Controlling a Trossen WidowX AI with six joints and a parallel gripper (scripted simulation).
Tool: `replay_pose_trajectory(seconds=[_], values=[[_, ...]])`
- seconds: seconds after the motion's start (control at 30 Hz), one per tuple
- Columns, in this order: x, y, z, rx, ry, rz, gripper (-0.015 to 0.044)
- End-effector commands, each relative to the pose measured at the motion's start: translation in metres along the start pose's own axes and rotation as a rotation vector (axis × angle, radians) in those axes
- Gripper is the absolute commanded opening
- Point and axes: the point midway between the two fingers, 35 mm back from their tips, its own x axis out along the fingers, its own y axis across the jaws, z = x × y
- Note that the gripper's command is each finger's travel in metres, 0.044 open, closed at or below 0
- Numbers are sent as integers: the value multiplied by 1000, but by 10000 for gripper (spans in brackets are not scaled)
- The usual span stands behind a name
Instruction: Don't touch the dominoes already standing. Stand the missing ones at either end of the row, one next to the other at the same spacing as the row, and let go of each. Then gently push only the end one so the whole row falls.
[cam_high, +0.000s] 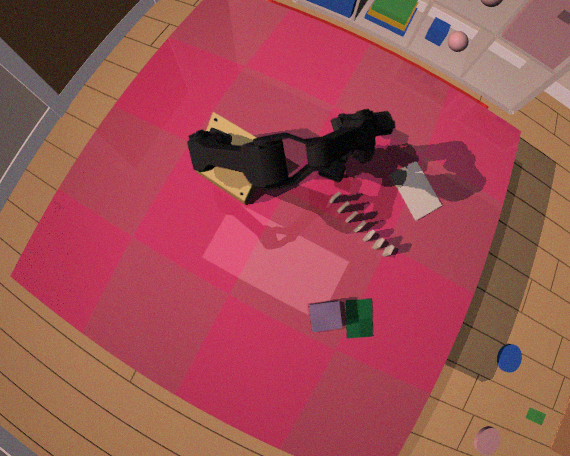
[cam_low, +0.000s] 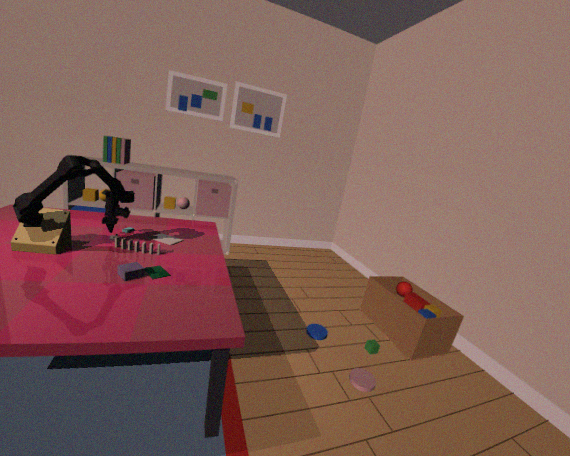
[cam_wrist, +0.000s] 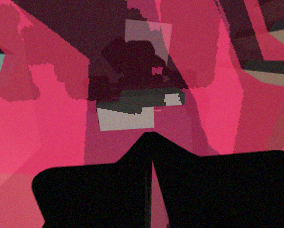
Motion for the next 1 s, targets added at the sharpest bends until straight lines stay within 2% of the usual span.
replay_pose_trajectory(seconds=[0.0, 0.17, 0.27, 0.73, 0.97], values=[[-42, 16, -1, 3, -20, 8, 0], [-42, 16, -1, 3, -20, 8, 0], [-42, 18, -1, -140, -21, 7, 79], [-43, 38, 5, -1501, -24, -8, 440], [-43, 39, 5, -1565, -24, -9, 440]])
